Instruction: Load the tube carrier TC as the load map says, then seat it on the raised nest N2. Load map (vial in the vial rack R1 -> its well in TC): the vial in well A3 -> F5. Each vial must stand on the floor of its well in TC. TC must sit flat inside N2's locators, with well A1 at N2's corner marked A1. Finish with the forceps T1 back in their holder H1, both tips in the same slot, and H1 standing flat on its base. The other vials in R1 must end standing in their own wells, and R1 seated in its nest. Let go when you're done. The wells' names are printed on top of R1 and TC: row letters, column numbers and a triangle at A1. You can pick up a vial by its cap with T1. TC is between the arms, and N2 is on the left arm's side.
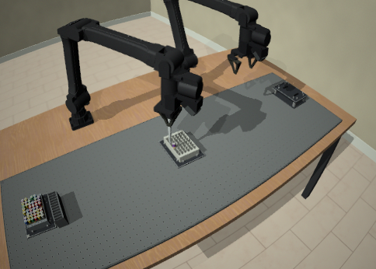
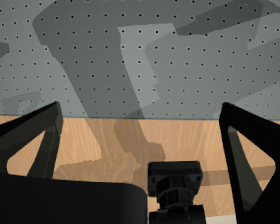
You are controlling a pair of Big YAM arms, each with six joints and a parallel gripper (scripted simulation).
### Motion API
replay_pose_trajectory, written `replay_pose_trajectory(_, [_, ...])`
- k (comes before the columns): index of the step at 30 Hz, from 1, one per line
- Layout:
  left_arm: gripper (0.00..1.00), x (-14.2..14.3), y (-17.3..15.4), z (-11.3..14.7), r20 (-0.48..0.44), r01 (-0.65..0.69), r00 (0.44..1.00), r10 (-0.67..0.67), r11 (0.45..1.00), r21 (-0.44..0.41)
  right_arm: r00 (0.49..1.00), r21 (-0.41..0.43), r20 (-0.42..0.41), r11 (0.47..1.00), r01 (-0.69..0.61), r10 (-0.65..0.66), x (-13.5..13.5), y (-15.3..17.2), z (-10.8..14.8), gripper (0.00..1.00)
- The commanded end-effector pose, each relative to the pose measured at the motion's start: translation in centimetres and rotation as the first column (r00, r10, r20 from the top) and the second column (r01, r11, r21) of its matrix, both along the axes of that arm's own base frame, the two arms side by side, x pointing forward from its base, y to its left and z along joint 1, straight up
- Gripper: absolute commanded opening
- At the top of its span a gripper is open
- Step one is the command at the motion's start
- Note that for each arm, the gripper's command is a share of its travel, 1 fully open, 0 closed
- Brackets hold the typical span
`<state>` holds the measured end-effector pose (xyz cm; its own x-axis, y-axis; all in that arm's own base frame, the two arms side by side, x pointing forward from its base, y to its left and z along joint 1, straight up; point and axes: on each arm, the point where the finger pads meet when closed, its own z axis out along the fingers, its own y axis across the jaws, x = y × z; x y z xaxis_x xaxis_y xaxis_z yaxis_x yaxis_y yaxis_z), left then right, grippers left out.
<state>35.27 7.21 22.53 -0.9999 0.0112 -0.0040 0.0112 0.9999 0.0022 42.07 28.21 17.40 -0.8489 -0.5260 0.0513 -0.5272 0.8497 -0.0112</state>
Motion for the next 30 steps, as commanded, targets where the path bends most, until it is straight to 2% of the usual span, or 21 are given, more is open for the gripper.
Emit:
replay_pose_trajectory(1, [1.00,0.8,0.0,1.4,0.031,0.015,0.999,-0.015,1.000,0.005,0.988,0.022,0.031,0.988,0.154,-0.154,0.4,-0.9,1.0,0.07])
replay_pose_trajectory(3, [1.00,0.8,0.0,1.4,0.031,0.015,0.999,-0.015,1.000,0.005,0.988,0.022,0.031,0.988,0.154,-0.154,0.4,-0.9,1.0,0.07])
replay_pose_trajectory(9, [1.00,0.8,0.0,1.4,0.031,0.015,0.999,-0.015,1.000,0.005,0.950,0.024,0.032,0.951,0.309,-0.310,0.6,-1.9,1.0,0.07])
replay_pose_trajectory(18, [1.00,0.8,0.0,1.4,0.031,0.015,0.999,-0.015,1.000,0.005,0.849,0.028,0.031,0.850,0.526,-0.527,0.9,-3.4,1.0,0.07])
replay_pose_trajectory(30, [1.00,0.8,0.0,1.4,0.031,0.015,0.999,-0.015,1.000,0.005,0.857,0.034,0.023,0.857,0.515,-0.515,1.3,-5.0,1.0,0.07])
